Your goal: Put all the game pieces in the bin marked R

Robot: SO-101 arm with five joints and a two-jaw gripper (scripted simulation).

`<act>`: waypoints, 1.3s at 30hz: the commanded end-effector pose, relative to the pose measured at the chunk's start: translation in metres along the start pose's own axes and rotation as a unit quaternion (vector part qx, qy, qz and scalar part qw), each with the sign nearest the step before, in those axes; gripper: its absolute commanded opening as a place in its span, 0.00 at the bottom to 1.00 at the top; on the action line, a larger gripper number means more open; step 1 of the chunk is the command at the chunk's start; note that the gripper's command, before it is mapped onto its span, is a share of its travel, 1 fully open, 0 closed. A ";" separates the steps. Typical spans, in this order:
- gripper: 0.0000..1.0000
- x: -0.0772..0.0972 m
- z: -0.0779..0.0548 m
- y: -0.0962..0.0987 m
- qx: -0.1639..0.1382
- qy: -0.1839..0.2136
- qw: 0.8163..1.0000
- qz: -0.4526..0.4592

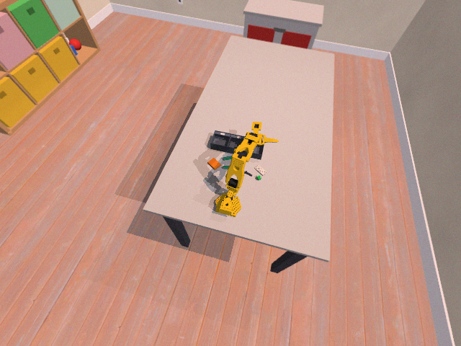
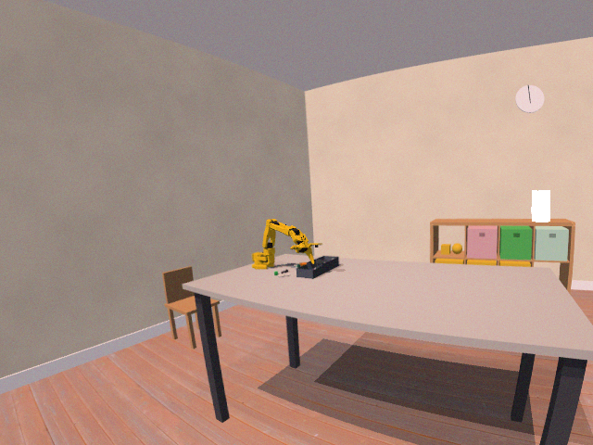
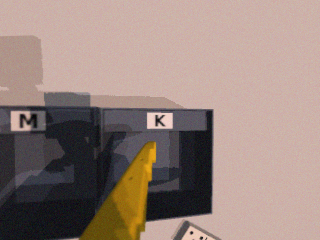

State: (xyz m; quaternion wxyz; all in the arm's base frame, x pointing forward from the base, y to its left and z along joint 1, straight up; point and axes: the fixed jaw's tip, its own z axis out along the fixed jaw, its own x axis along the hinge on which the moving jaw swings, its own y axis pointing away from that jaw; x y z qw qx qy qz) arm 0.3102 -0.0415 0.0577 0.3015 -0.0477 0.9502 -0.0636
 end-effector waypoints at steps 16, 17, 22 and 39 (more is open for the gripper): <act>1.00 -0.018 -0.008 0.002 -0.001 -0.024 1.000 0.007; 1.00 -0.020 -0.009 0.006 -0.005 -0.021 1.000 0.009; 1.00 -0.026 -0.011 0.027 -0.031 0.001 0.999 0.024; 1.00 -0.032 -0.022 0.073 -0.072 0.052 0.995 0.049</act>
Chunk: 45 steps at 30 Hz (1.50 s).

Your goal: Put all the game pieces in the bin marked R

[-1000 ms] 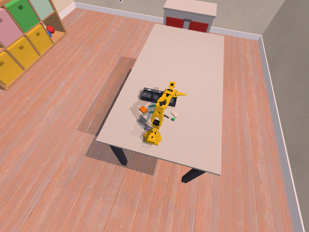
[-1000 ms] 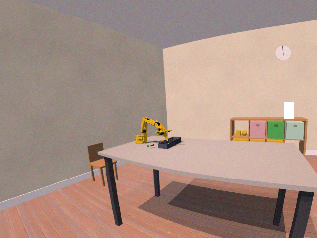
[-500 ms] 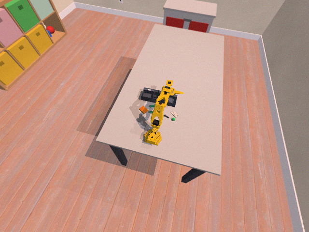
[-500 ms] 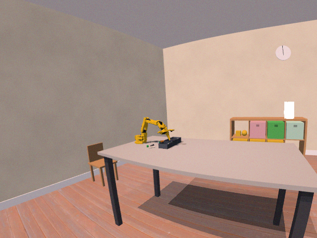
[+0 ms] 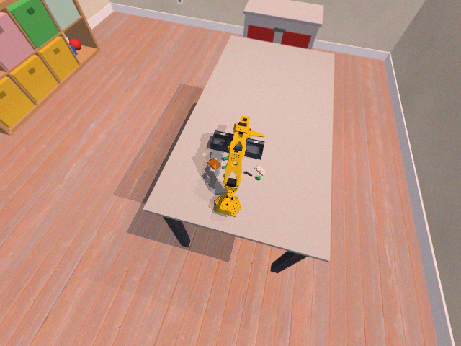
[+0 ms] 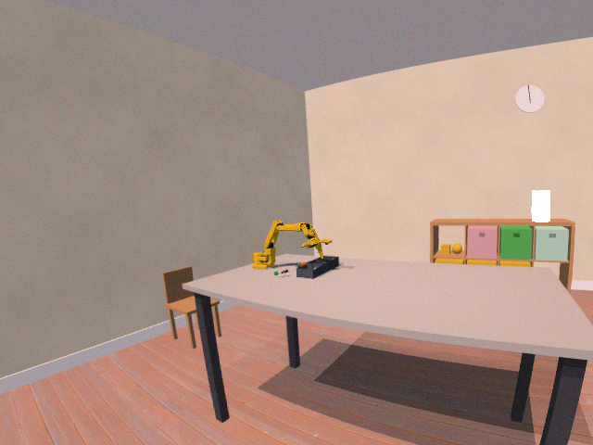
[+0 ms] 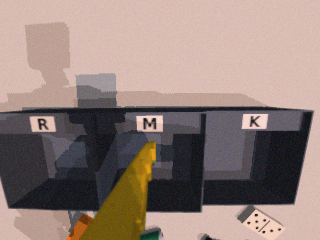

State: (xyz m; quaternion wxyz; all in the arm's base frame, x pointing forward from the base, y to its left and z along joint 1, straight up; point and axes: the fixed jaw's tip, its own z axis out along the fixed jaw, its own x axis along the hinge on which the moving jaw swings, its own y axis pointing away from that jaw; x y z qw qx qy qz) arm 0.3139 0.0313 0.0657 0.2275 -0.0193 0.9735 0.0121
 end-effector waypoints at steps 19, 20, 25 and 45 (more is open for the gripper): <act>1.00 -0.013 -0.012 0.005 -0.005 -0.024 1.000 0.001; 1.00 -0.013 -0.012 0.005 -0.005 -0.024 1.000 0.001; 1.00 -0.011 -0.014 0.011 -0.009 -0.018 1.000 0.000; 1.00 -0.011 -0.014 0.011 -0.009 -0.018 1.000 0.000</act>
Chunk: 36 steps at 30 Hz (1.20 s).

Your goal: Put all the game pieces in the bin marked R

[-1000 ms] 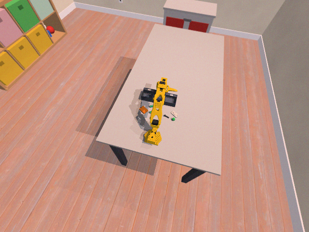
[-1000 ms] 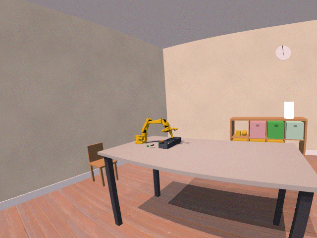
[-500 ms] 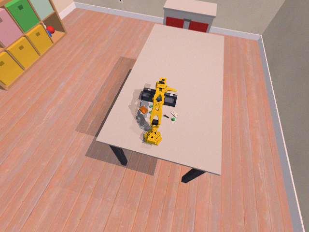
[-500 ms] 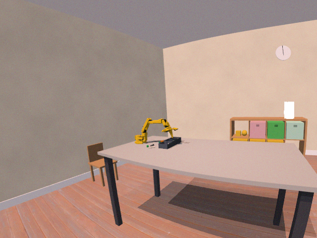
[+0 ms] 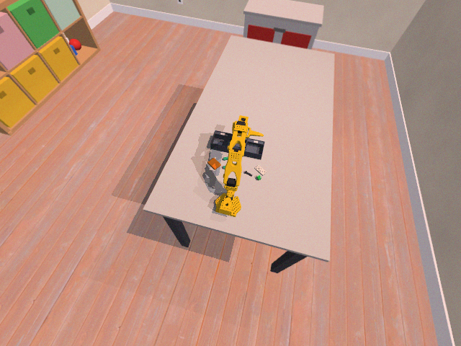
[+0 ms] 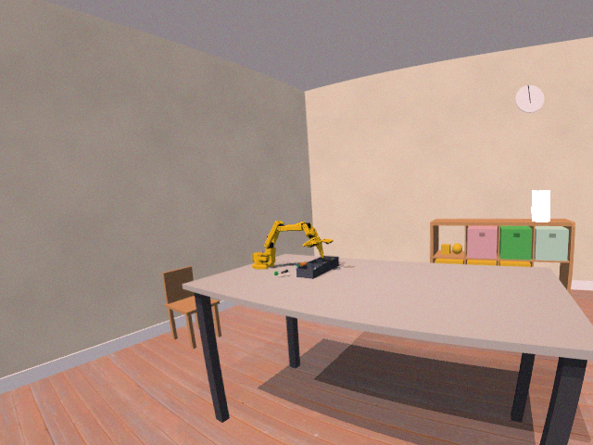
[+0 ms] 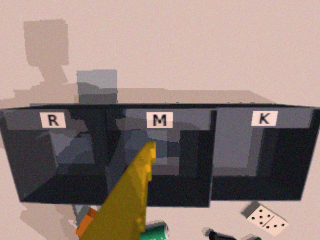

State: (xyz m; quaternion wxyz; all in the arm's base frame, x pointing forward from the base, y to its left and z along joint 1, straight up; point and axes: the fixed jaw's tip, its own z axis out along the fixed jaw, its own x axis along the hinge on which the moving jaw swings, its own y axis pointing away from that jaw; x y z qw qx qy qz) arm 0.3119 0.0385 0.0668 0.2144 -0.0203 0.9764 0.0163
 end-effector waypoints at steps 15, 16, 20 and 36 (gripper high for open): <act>1.00 -0.012 -0.012 0.004 -0.005 -0.031 0.999 -0.001; 1.00 -0.012 -0.012 0.004 -0.005 -0.031 0.999 -0.001; 1.00 -0.012 -0.012 0.004 -0.005 -0.031 0.999 -0.001; 1.00 -0.013 -0.011 0.021 -0.018 -0.039 0.999 0.009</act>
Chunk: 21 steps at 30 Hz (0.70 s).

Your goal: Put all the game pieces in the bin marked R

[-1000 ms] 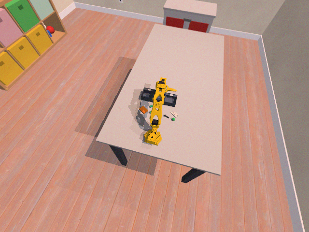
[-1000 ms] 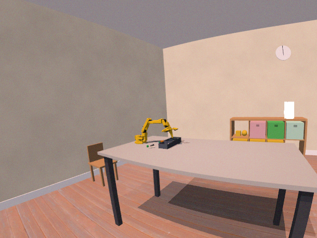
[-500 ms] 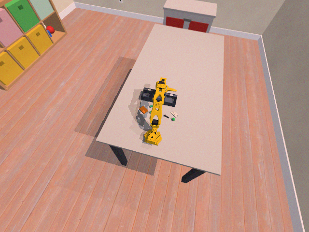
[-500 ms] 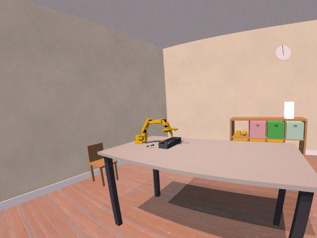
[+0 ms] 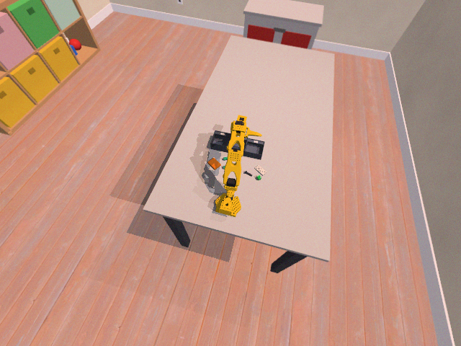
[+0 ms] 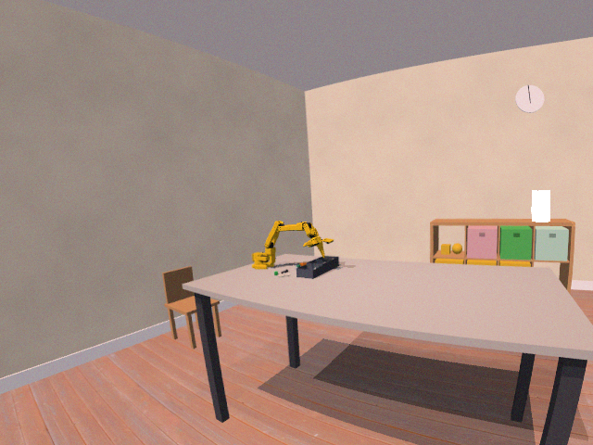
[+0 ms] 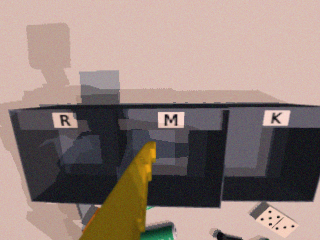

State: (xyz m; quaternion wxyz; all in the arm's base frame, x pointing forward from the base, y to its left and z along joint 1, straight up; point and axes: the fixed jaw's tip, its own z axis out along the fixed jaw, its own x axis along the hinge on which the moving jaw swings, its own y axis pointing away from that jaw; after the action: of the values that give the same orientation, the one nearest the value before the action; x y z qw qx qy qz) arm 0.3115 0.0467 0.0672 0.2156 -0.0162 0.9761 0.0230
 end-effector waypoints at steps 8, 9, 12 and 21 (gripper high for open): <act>1.00 -0.013 -0.010 0.041 -0.037 -0.048 0.998 0.018; 1.00 -0.013 -0.010 0.046 -0.042 -0.049 0.998 0.021; 1.00 -0.011 -0.010 0.060 -0.055 -0.053 0.997 0.029; 1.00 -0.009 -0.010 0.077 -0.071 -0.056 0.995 0.038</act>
State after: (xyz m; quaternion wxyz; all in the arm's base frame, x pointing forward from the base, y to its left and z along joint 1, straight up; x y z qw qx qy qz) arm 0.3094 0.1176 0.0707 0.2442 0.0070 0.9657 0.0883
